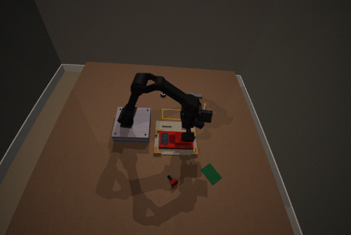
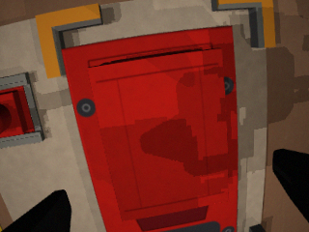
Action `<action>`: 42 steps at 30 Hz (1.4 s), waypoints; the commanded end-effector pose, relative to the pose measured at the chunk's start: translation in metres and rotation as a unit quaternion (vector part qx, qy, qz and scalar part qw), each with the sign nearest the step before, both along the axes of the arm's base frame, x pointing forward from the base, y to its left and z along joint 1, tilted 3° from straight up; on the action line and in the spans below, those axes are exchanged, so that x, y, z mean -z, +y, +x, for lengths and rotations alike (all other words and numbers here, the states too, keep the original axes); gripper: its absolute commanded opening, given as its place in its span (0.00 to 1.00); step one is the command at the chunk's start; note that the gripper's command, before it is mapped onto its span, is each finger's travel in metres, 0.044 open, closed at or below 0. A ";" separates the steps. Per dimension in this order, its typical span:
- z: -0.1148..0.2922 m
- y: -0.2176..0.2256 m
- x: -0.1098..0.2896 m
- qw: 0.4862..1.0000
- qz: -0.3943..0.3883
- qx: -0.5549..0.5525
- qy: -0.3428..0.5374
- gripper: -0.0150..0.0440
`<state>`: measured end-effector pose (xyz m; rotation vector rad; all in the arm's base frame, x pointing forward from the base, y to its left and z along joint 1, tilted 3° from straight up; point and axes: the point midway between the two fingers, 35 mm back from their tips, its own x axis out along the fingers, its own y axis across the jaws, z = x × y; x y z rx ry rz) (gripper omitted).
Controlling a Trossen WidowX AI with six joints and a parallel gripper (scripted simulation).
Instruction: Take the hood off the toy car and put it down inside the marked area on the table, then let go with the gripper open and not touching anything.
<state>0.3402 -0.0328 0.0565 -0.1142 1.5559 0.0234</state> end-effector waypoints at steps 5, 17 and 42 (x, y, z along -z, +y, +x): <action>0.000 -0.001 0.005 1.000 -0.002 -0.001 0.000 1.00; 0.000 -0.002 0.012 1.000 -0.002 -0.001 0.000 1.00; 0.000 -0.004 0.027 1.000 -0.002 -0.001 0.000 1.00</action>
